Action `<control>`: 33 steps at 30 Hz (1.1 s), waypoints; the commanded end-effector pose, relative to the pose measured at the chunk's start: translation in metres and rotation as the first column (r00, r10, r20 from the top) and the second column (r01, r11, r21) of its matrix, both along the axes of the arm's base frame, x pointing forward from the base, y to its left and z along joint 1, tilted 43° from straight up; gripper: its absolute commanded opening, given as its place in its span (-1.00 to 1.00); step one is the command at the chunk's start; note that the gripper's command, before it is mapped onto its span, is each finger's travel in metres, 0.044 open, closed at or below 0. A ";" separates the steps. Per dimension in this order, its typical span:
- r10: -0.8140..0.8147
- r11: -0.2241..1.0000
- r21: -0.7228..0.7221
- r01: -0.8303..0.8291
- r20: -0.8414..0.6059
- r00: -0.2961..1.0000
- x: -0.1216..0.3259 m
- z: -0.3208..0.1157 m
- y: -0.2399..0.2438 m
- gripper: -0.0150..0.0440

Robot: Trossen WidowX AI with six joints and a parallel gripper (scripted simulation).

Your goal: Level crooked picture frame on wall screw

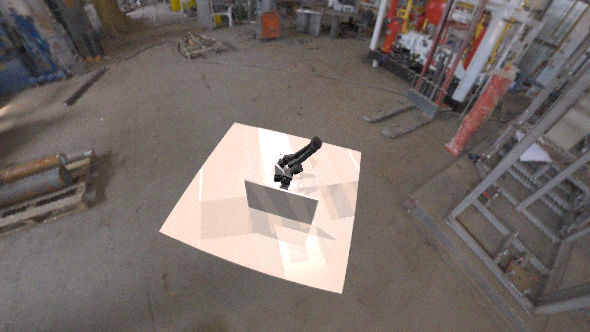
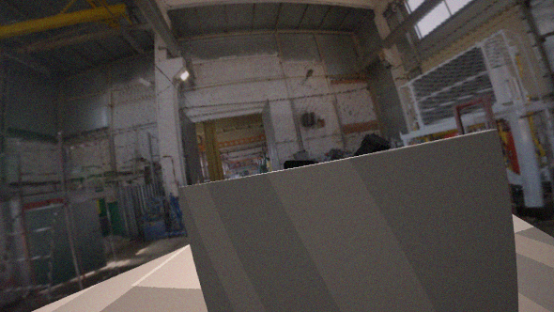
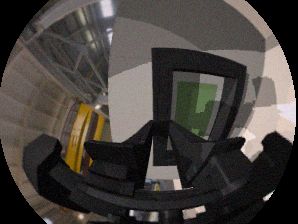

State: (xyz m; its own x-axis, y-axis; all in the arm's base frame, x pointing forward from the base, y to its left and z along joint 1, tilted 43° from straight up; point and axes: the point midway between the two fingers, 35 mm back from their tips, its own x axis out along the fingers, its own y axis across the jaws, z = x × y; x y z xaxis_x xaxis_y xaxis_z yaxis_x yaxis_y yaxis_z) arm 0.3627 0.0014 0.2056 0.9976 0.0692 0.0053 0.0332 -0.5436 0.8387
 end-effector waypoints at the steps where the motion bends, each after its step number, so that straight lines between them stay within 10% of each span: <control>1: -0.007 1.000 0.004 0.007 0.005 1.000 0.000 0.001 -0.002 -0.49; 33: -0.007 1.000 0.003 0.007 0.005 1.000 0.000 -0.002 -0.007 -0.49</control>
